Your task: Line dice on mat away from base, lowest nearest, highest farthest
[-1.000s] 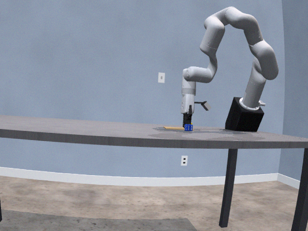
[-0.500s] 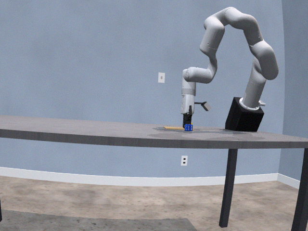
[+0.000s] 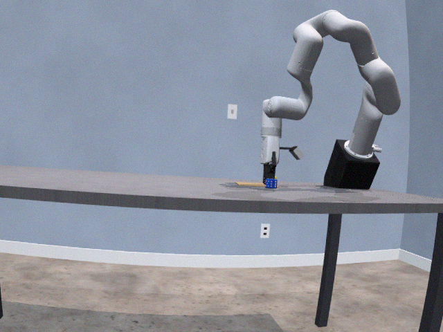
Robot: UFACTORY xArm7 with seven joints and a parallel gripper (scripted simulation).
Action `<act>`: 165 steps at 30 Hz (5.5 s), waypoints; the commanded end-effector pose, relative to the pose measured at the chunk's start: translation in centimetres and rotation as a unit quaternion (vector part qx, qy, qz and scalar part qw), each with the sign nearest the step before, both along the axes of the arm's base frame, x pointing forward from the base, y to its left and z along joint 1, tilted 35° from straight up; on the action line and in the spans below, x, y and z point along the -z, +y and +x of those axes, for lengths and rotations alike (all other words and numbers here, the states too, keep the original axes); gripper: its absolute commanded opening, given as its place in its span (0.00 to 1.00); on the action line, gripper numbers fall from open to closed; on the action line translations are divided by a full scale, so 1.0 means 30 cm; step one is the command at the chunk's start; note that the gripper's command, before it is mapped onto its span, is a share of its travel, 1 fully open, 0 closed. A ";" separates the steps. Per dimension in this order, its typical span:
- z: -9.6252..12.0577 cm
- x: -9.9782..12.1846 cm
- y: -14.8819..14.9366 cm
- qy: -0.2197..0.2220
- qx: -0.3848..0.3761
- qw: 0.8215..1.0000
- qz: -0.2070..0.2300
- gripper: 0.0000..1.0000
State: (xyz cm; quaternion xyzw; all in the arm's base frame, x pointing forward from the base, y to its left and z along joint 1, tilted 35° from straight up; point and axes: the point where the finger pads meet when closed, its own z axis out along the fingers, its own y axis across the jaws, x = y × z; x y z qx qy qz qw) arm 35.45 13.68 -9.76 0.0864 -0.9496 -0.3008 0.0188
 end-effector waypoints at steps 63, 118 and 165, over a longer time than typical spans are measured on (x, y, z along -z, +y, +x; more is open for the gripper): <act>0.023 -0.171 -0.121 -0.001 0.001 1.000 -0.001 0.47; 0.003 -0.145 -0.298 0.165 0.238 0.957 -0.022 1.00; -0.064 -0.010 -0.479 0.361 0.524 0.769 -0.055 0.47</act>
